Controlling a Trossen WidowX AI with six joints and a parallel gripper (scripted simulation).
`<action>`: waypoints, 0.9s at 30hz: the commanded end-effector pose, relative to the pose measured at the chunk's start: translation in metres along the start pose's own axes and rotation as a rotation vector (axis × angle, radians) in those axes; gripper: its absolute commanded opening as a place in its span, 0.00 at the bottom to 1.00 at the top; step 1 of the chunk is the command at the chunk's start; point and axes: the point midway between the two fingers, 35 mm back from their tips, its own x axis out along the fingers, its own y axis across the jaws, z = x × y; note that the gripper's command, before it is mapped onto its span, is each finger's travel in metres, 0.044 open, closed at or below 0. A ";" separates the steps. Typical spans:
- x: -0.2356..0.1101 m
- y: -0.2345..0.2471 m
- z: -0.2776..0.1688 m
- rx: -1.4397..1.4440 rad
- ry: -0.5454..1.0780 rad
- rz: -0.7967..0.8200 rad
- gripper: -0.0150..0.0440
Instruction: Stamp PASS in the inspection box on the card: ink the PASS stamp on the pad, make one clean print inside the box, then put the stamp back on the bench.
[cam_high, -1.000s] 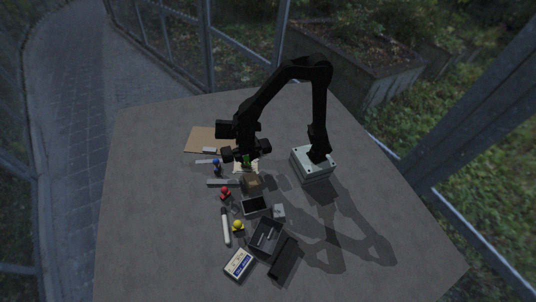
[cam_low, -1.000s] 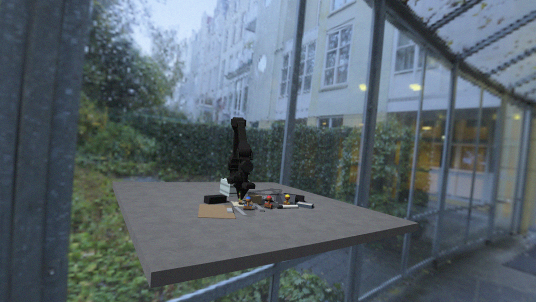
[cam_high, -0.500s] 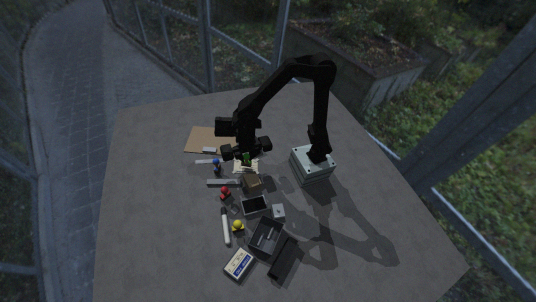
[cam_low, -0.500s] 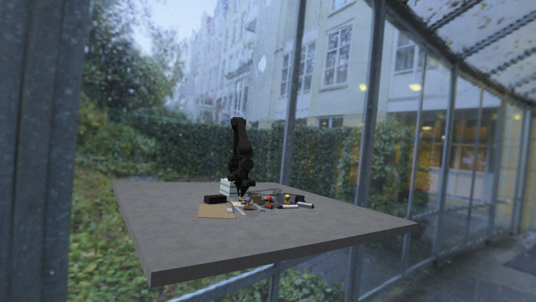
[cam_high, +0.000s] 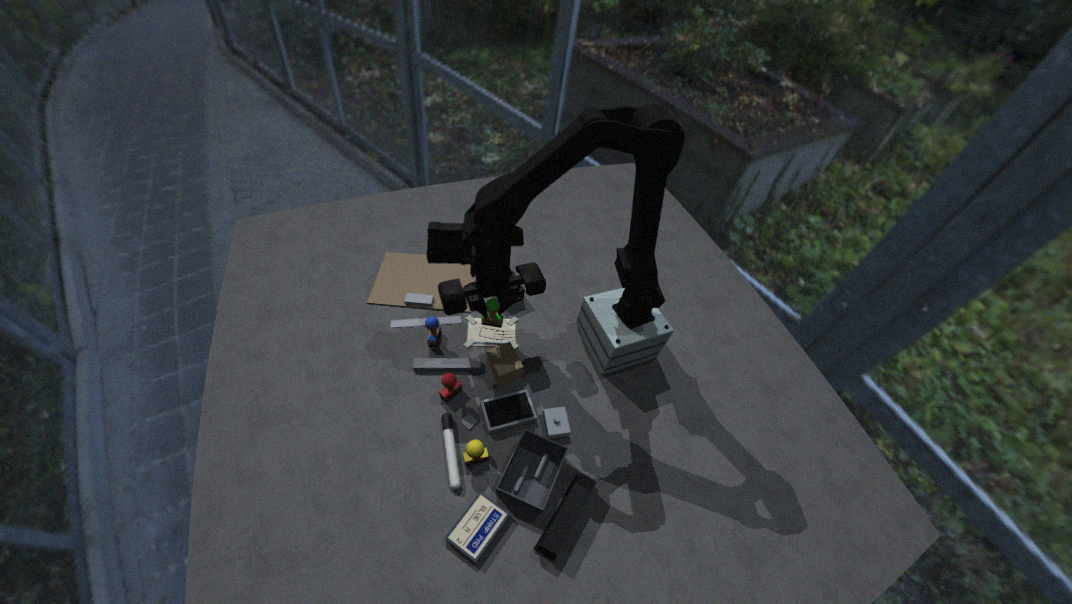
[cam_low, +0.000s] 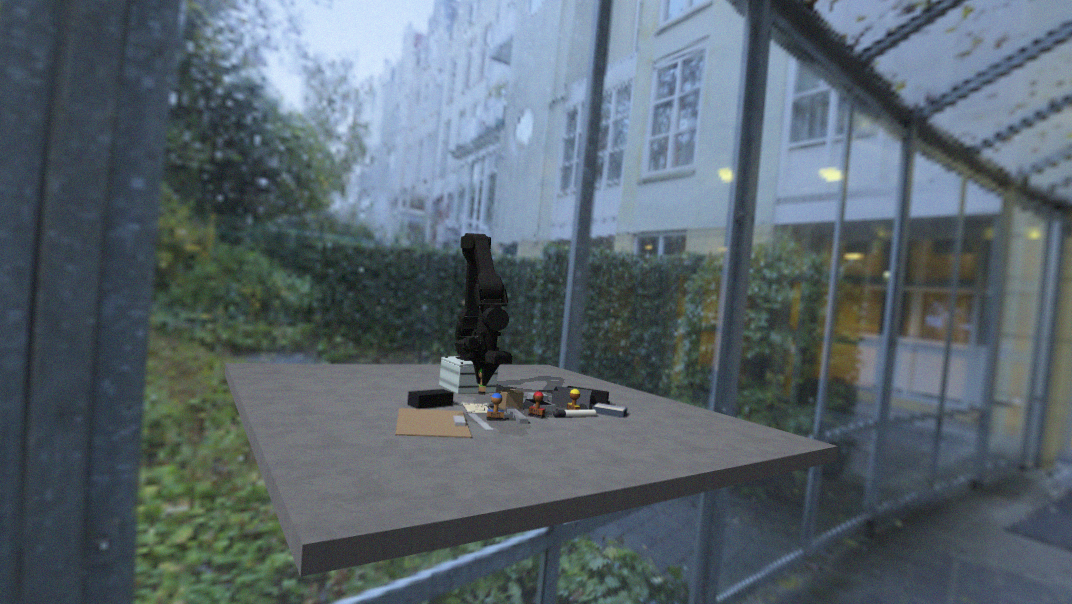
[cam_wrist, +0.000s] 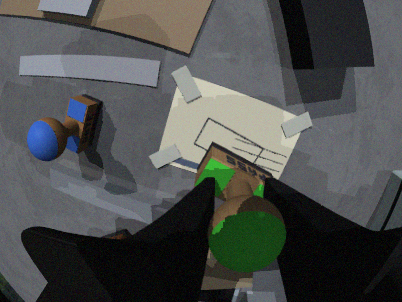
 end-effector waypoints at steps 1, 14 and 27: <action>-0.010 0.002 0.001 0.005 -0.005 0.005 0.25; -0.029 0.000 0.001 0.005 -0.005 0.005 0.25; -0.031 -0.019 -0.051 0.007 0.002 0.004 0.25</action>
